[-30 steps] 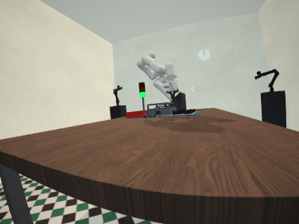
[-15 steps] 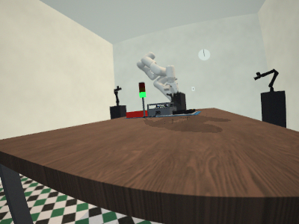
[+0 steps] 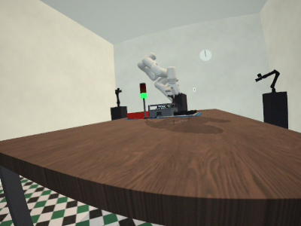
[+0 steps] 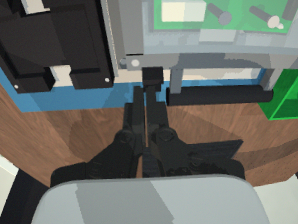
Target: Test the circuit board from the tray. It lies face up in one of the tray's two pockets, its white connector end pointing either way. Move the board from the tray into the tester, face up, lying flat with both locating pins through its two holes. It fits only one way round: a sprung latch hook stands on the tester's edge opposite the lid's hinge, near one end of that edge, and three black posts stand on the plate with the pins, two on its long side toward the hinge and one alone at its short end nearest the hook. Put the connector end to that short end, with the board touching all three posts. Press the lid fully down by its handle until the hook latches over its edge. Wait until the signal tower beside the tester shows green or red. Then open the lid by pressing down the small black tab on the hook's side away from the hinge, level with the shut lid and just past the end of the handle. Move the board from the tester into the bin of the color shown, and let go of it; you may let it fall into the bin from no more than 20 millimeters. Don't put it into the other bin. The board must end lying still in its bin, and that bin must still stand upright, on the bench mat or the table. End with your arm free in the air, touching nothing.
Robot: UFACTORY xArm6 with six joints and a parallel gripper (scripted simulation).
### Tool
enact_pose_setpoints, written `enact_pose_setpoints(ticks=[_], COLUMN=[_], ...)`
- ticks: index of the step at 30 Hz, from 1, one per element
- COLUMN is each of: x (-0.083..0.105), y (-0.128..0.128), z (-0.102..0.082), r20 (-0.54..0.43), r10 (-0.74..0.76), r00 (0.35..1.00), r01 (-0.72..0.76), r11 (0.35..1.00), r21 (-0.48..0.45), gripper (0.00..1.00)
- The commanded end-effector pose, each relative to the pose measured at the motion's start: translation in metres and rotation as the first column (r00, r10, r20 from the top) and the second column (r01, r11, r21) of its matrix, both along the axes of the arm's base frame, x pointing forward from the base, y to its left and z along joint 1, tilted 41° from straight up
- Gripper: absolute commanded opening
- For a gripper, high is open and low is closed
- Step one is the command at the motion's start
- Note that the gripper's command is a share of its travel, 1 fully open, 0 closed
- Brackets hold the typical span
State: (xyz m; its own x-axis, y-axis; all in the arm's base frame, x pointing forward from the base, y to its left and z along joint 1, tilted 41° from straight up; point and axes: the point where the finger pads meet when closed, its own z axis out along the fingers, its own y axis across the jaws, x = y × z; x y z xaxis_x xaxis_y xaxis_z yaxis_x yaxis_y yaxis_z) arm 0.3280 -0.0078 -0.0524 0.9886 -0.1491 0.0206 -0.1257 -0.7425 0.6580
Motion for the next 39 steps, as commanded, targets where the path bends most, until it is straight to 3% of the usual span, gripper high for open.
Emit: enact_pose_setpoints(ticks=[1,39], x=[0.0011,0.0008], y=[0.0002,-0.0022], z=[-0.0002,-0.003], r20=[0.003,0.003], r10=[0.001,0.001], r00=[1.0,1.0], r01=[-0.001,-0.001], r11=[1.0,1.0], r21=[0.001,0.001], gripper=[0.0,0.0])
